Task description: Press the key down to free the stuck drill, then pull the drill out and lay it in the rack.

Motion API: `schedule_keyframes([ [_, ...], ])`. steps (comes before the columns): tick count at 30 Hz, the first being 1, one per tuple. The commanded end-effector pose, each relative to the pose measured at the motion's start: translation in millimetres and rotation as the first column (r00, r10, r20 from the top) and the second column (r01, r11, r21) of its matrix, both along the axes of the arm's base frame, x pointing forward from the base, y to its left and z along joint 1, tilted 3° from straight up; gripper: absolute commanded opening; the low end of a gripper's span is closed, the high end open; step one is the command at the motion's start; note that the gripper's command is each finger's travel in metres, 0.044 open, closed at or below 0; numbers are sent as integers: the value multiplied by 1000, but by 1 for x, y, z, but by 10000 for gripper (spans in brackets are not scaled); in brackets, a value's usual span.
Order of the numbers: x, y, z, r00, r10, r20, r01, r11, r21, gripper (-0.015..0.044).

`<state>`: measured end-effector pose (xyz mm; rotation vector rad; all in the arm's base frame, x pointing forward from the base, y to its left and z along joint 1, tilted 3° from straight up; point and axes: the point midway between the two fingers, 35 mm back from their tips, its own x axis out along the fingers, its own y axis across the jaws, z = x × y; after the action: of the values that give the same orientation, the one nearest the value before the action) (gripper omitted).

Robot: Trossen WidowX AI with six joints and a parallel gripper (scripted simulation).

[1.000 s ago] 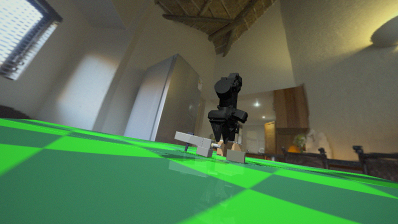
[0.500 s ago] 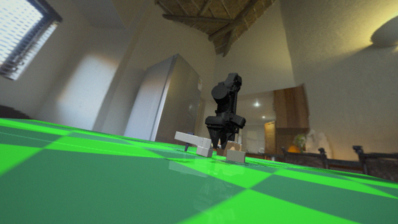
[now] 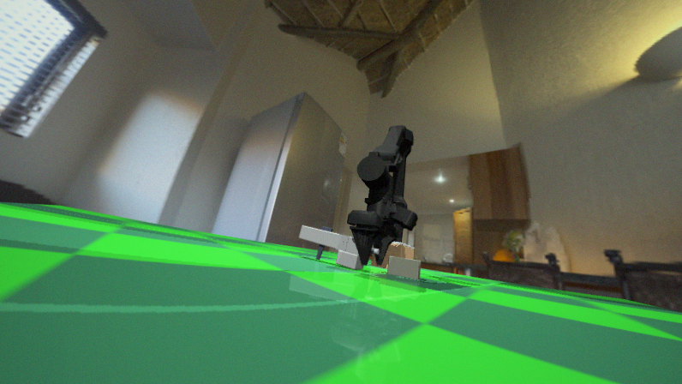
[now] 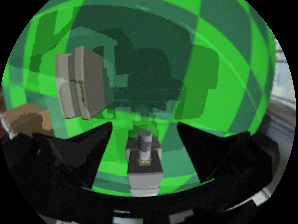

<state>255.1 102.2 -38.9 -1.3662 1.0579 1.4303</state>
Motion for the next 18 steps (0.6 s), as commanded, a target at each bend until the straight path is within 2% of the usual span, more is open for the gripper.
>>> schedule_keyframes([
  [1, -2, -1, -4, 1000, 5, -6, -5, 1000, -2, 440],
  [17, 0, 0, -1, 1000, 0, -1, 0, 1000, 0, 20],
  [18, 0, 0, -1, 1000, 0, -1, 0, 1000, 0, 13],
])
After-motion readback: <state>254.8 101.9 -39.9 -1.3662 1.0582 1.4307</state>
